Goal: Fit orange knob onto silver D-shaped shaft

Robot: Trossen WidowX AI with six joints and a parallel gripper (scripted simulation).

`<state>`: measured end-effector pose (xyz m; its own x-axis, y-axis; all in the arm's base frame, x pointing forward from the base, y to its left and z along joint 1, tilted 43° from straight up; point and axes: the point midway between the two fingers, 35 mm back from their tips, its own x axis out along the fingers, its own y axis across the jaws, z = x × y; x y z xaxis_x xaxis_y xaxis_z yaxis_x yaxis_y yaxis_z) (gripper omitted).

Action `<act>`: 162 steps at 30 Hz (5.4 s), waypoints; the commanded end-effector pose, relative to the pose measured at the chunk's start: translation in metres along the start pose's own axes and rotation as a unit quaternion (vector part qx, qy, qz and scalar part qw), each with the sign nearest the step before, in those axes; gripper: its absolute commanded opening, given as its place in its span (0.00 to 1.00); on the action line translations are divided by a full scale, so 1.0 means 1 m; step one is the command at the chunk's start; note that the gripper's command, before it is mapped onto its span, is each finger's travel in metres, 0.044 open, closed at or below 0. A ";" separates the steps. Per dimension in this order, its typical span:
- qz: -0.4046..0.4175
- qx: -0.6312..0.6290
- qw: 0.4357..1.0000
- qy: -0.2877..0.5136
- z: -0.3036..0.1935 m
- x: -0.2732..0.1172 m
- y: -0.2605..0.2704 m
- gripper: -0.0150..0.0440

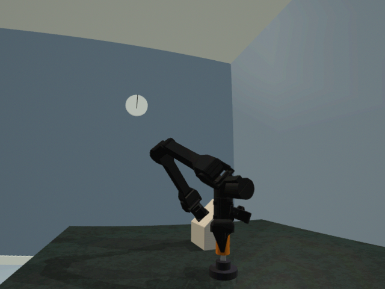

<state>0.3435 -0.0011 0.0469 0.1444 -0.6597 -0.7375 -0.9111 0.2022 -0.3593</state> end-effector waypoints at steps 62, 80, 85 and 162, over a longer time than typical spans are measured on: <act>-0.005 0.014 1.000 -0.002 0.003 0.004 -0.002 0.25; -0.005 0.014 1.000 -0.002 0.003 0.004 -0.002 0.25; -0.005 0.014 1.000 -0.002 0.003 0.004 -0.002 0.25; -0.004 0.067 0.998 -0.002 0.001 -0.001 -0.003 0.25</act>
<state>0.3434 -0.0015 0.0466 0.1451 -0.6607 -0.7365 -0.8568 0.2884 -0.4275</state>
